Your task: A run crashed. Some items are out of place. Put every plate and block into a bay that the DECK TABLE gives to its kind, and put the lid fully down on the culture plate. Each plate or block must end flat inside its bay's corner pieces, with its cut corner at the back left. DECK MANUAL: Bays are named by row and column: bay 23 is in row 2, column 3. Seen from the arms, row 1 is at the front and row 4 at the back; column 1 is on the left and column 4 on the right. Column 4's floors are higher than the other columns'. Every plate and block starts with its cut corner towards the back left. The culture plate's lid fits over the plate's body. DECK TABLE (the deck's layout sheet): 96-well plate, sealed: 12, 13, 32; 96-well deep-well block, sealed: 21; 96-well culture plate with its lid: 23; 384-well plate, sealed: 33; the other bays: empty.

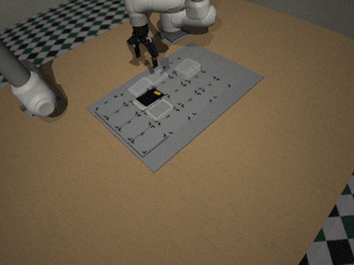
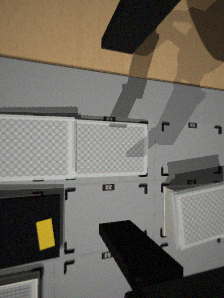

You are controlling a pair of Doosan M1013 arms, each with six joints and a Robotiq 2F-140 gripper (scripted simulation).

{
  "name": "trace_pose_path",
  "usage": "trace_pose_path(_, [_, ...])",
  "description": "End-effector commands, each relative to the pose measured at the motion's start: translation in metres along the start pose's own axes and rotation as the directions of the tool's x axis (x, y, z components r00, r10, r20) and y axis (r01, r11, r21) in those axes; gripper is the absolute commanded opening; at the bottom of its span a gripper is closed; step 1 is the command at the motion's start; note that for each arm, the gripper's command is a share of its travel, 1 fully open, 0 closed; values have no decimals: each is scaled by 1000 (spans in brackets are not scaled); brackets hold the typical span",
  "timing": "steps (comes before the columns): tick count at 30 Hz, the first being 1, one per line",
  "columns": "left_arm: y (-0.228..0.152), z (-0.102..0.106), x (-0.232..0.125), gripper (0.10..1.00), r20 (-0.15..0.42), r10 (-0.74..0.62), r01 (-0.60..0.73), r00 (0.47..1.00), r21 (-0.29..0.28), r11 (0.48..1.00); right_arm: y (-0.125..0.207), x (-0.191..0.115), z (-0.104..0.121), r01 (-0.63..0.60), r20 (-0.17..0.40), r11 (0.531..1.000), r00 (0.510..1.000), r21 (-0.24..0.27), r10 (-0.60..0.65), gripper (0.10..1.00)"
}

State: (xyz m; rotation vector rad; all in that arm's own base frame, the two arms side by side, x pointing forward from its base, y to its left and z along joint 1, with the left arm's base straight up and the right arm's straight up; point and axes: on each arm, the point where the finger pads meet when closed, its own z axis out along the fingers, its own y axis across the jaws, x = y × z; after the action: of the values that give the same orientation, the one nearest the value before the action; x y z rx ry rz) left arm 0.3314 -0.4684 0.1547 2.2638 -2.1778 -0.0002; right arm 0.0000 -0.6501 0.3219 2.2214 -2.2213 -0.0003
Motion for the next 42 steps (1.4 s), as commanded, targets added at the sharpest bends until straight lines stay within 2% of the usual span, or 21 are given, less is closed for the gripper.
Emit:
trace_pose_path(1, [0,-1,0,1000,-1,0,0,1000,1,1000,0,0,-1,0,-1,1000,1000,0,0,1000])
trace_pose_path(30, [0,-1,0,1000,-1,0,0,1000,1,1000,0,0,-1,0,-1,1000,1000,0,0,1000])
trace_pose_path(42, [0,-1,40,1000,-1,0,0,1000,1,1000,0,0,-1,0,-1,1000,1000,0,0,1000])
